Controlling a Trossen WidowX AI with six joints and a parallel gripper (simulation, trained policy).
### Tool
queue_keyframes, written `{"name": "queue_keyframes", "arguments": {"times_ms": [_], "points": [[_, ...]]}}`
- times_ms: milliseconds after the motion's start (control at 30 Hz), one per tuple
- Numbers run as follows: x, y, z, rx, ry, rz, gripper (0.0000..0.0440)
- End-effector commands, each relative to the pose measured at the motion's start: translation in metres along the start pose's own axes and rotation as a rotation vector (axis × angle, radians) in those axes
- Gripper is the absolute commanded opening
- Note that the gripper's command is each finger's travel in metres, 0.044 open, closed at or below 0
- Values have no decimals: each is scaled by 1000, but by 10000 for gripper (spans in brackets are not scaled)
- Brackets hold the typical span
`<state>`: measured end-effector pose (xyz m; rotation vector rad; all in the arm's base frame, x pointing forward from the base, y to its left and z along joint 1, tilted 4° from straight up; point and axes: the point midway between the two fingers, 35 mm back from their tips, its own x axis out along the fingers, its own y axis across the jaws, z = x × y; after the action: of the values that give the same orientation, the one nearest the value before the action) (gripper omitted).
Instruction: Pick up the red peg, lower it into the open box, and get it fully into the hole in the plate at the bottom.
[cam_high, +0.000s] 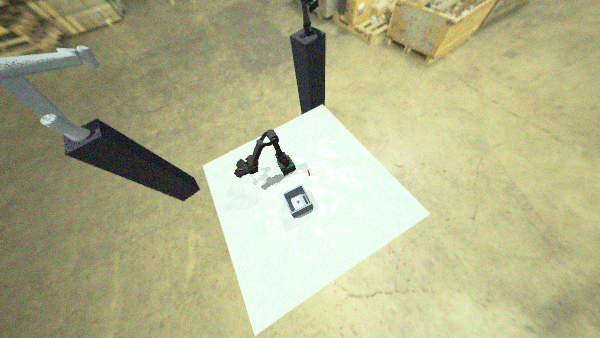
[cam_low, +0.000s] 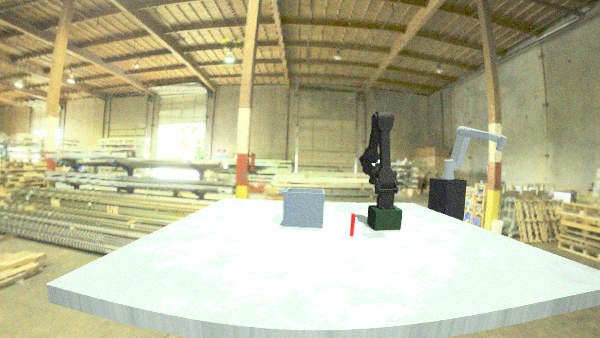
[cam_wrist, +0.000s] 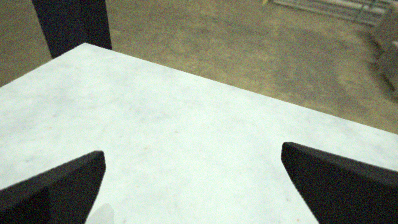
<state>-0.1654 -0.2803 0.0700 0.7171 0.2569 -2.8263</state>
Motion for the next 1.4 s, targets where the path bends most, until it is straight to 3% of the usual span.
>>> {"name": "queue_keyframes", "arguments": {"times_ms": [0, 300, 633, 967, 1367], "points": [[-38, 40, 19, -7, -9, 150, 440], [-136, 100, 50, 8, -13, 466, 440], [-257, 127, 70, 30, 35, 813, 440], [-371, 117, 74, 58, 155, 1142, 440], [-485, 67, 70, 84, 409, 1479, 440]]}}
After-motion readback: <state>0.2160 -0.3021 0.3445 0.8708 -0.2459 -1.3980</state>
